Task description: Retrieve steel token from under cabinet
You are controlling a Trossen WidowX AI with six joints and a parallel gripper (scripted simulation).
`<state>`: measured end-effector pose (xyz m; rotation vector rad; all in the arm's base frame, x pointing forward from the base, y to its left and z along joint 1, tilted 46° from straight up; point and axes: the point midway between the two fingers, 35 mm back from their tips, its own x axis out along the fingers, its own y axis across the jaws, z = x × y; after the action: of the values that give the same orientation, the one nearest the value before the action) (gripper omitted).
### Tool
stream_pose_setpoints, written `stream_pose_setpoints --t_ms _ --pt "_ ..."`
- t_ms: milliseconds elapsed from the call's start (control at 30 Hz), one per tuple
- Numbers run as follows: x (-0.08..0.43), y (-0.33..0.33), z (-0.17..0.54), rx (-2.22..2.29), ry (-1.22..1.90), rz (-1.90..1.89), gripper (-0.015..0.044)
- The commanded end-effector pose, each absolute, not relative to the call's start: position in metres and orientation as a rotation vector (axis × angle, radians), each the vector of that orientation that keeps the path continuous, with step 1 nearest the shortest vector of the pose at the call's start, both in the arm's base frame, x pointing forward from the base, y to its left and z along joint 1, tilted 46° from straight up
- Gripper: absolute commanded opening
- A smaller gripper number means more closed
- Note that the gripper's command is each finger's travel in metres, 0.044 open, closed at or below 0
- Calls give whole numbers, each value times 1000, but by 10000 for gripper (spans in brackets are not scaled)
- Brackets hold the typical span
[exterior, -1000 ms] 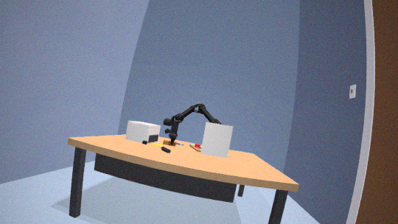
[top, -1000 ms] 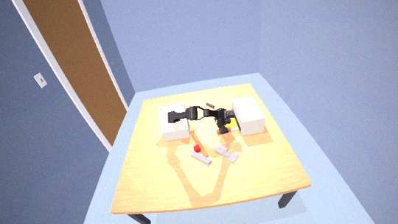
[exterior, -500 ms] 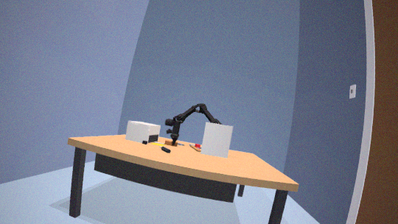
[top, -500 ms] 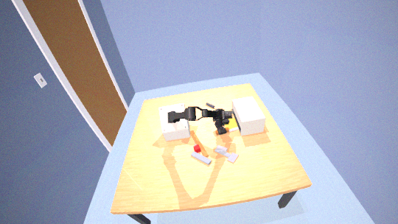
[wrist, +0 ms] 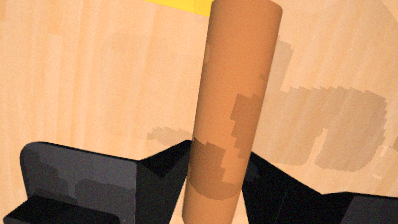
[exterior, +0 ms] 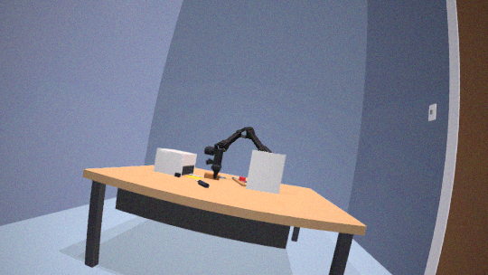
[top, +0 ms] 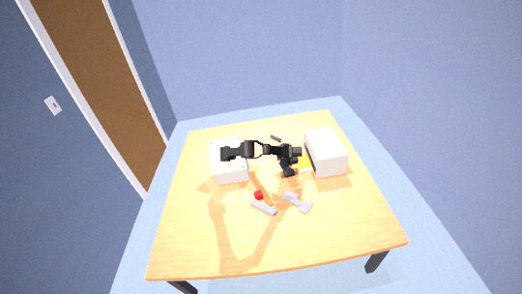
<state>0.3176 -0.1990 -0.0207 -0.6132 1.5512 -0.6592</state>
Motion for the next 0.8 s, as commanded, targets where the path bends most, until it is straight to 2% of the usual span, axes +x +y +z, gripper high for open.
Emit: stream_pose_setpoints --t_ms 0,767 --pt "311 -199 -22 -615 1558 -654 0" --pt "287 -199 -19 -616 1559 -654 0"
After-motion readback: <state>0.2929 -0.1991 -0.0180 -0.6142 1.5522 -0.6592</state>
